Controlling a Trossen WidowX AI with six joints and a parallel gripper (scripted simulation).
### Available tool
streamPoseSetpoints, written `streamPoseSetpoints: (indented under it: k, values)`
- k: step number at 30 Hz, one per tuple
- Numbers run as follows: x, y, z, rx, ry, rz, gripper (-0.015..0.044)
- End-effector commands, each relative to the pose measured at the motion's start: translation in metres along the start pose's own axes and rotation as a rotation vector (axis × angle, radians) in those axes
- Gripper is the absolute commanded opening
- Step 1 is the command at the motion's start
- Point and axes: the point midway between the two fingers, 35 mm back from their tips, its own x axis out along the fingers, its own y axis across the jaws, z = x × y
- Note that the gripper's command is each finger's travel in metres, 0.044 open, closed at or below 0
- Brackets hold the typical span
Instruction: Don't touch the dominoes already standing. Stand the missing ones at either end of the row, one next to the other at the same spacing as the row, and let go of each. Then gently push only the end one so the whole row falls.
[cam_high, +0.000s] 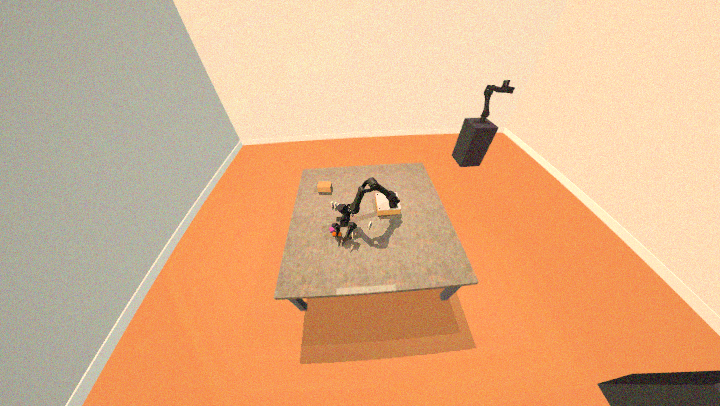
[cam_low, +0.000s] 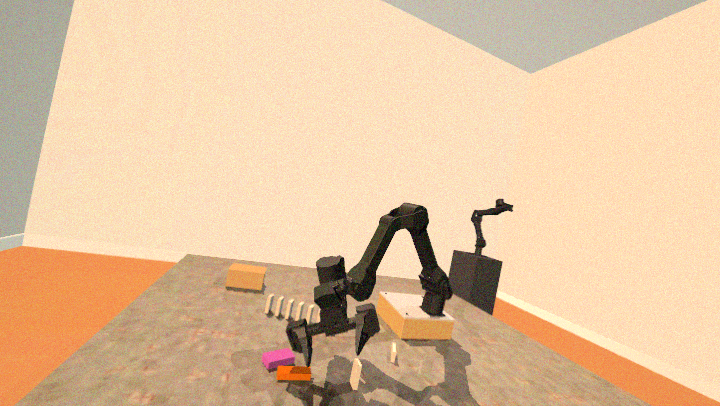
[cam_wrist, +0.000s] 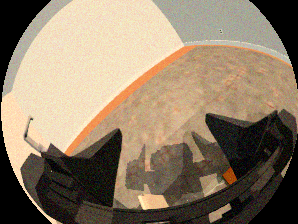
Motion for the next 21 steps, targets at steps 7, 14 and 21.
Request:
streamPoseSetpoints:
  k: [7,14,21]
  values:
    - [0.043,-0.003,0.018,0.531,0.362,-0.503,0.0440]
    - [0.025,0.016,0.012,0.667,0.522,-0.699,0.0440]
    - [-0.004,0.044,0.013,0.749,0.678,-0.913,0.0440]
